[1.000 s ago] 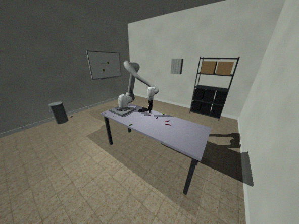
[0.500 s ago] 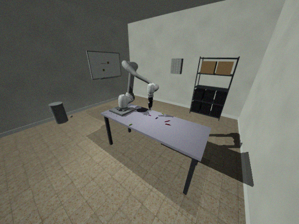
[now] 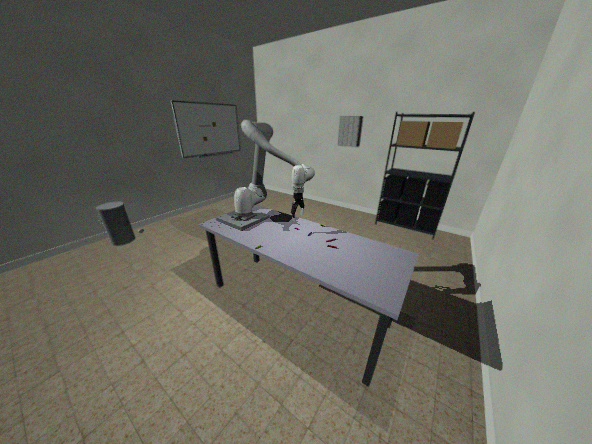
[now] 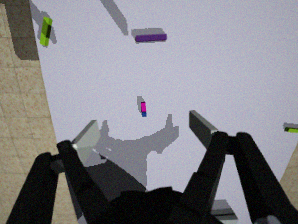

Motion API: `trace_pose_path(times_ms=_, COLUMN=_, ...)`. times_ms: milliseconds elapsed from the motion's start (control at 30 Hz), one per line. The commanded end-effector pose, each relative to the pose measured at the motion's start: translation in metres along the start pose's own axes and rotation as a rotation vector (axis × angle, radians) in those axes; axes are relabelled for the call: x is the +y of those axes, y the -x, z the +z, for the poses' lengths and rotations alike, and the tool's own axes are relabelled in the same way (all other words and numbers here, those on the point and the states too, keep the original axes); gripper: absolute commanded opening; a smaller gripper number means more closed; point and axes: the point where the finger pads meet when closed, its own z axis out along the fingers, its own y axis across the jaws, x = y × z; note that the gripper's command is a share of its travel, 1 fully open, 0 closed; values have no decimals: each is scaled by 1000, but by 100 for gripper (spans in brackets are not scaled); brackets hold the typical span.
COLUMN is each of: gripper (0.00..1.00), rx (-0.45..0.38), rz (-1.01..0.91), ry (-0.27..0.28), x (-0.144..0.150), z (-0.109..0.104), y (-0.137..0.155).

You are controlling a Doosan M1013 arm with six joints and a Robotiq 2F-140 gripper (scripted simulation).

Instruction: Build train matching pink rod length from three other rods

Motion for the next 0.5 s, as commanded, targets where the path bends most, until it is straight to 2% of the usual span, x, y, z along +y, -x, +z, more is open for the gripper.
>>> trace_pose_path(times_ms=0, gripper=100, rx=0, rz=0, ry=0, x=0, z=0, y=0)
trace_pose_path(times_ms=467, gripper=100, rx=0, rz=36, ry=0, x=0, z=0, y=-1)
